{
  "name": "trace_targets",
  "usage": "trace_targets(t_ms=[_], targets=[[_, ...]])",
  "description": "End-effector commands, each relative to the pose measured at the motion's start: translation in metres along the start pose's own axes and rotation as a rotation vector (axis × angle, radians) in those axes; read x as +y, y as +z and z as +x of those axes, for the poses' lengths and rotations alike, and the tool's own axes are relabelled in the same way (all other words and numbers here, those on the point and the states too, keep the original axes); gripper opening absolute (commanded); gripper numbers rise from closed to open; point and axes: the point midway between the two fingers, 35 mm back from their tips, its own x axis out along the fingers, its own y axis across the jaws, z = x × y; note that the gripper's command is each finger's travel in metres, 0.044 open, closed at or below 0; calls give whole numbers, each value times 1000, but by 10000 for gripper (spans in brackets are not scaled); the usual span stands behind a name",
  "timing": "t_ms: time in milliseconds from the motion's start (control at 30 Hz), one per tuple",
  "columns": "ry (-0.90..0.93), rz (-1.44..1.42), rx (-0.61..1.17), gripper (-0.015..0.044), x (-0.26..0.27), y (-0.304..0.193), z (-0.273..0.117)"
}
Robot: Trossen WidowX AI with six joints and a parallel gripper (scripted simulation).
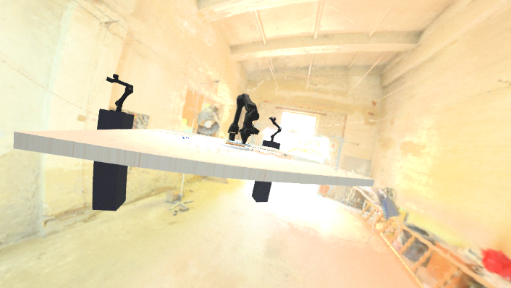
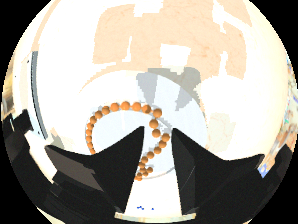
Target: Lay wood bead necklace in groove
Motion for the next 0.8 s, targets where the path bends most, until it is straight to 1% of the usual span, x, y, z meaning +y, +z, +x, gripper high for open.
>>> trace_targets(t_ms=[0,367,500,533,767], targets=[[10,-6,2,120,3,0,9],[14,-8,3,120,4,-1,19],[10,-2,1,15,3,0,17],[10,-2,1,0,3,0,17],[10,-2,1,0,3,0,17]])
